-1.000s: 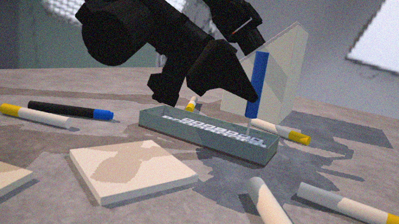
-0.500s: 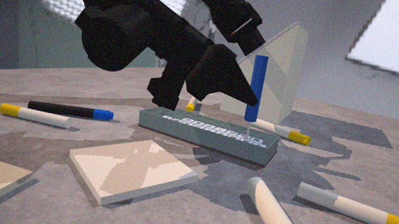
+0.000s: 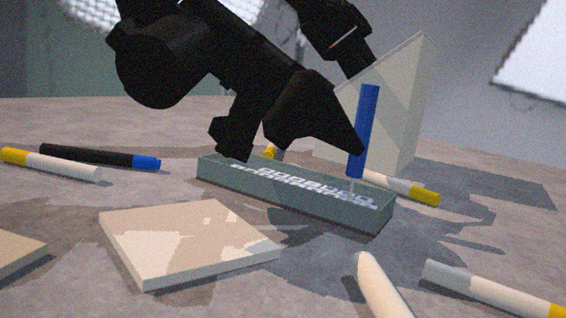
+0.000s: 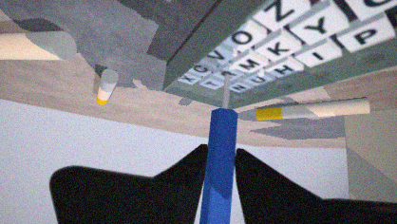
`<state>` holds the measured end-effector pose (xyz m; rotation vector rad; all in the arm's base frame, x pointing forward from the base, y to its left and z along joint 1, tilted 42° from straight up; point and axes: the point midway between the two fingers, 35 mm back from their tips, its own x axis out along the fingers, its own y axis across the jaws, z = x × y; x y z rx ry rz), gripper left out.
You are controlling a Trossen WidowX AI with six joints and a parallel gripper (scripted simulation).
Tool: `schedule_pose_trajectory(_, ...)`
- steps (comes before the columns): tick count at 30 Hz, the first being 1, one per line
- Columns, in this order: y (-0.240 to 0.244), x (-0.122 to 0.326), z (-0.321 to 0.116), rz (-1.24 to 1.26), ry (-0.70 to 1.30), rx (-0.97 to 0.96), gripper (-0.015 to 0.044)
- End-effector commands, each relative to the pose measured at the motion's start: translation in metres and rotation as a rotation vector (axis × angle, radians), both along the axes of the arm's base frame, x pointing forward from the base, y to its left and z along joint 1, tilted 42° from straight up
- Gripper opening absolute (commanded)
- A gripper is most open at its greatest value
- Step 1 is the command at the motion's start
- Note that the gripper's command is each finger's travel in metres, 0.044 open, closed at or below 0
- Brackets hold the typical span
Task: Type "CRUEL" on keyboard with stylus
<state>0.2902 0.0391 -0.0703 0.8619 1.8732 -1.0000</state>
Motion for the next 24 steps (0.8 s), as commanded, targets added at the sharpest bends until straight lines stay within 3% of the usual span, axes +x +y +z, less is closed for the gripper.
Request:
schedule_pose_trajectory(1,-0.002,0.000,-0.003,0.007,-0.001,-0.001,0.0081)
schedule_pose_trajectory(14,0.000,0.000,-0.001,0.007,-0.001,0.000,0.0081)
schedule_pose_trajectory(24,0.025,-0.003,0.027,0.007,-0.002,0.001,0.0081)
